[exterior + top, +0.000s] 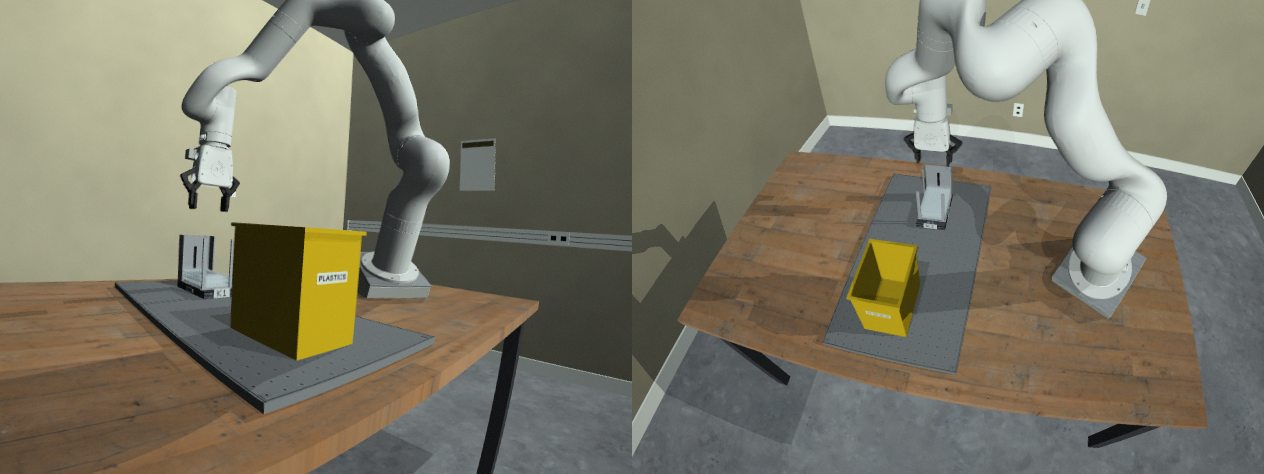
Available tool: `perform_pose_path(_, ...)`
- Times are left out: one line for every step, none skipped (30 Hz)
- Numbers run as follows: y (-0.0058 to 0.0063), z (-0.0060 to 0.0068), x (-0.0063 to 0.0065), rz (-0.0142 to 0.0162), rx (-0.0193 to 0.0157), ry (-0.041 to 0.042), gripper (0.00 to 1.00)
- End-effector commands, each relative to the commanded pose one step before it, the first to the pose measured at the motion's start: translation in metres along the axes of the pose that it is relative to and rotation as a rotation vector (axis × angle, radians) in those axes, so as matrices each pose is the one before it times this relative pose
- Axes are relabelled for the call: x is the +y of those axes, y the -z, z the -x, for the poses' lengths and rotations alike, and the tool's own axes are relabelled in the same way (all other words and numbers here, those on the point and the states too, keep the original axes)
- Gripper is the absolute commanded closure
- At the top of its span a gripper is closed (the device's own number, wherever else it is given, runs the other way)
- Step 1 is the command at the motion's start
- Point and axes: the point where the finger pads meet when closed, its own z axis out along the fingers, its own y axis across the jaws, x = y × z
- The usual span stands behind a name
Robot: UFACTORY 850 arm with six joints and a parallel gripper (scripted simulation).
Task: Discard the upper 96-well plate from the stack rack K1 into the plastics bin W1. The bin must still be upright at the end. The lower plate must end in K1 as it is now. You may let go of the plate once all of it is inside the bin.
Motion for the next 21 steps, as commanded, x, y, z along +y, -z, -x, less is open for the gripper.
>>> perform_pose_path(-0.00421, -0.00041, -0.00080, -0.00185, 0.00127, 0.00048, 0.00)
perform_pose_path(-0.00167, 0.00000, 0.00000, 0.00000, 0.00000, 0.00000, 0.00)
perform_pose_path(-0.00167, 0.00000, 0.00000, 0.00000, 0.00000, 0.00000, 0.00)
perform_pose_path(-0.00167, 0.00000, 0.00000, 0.00000, 0.00000, 0.00000, 0.00)
perform_pose_path(0.00000, 0.00000, 0.00000, 0.00000, 0.00000, 0.00000, 0.00)
perform_pose_path(0.00000, 0.00000, 0.00000, 0.00000, 0.00000, 0.00000, 0.00)
perform_pose_path(-0.00161, 0.00000, -0.00001, 0.00004, 0.00001, -0.00001, 0.00)
perform_pose_path(-0.00164, 0.00000, 0.00000, 0.00003, 0.00001, -0.00001, 0.00)
perform_pose_path(-0.00175, 0.00000, 0.00001, -0.00007, -0.00003, 0.00002, 0.00)
perform_pose_path(-0.00167, 0.00000, 0.00000, 0.00000, 0.00000, 0.00000, 0.00)
perform_pose_path(-0.00167, 0.00000, 0.00000, 0.00000, 0.00000, 0.00000, 0.00)
perform_pose_path(-0.00167, 0.00000, 0.00000, 0.00000, 0.00000, 0.00000, 0.00)
perform_pose_path(-0.00167, 0.00000, 0.00000, 0.00000, 0.00000, 0.00000, 0.00)
perform_pose_path(-0.00167, 0.00000, 0.00000, 0.00000, 0.00000, 0.00000, 0.00)
perform_pose_path(-0.00167, 0.00000, 0.00000, 0.00000, 0.00000, 0.00000, 0.00)
perform_pose_path(-0.00167, 0.00000, 0.00000, 0.00000, 0.00000, 0.00000, 0.00)
perform_pose_path(-0.00167, 0.00000, 0.00000, 0.00000, 0.00000, 0.00000, 0.00)
perform_pose_path(-0.00167, 0.00000, 0.00000, 0.00000, 0.00000, 0.00000, 0.00)
perform_pose_path(-0.00167, 0.00000, 0.00000, 0.00000, 0.00000, 0.00000, 0.00)
perform_pose_path(-0.00167, 0.00000, 0.00000, 0.00000, 0.00000, 0.00000, 0.00)
perform_pose_path(-0.00167, 0.00000, 0.00000, 0.00000, 0.00000, 0.00000, 0.00)
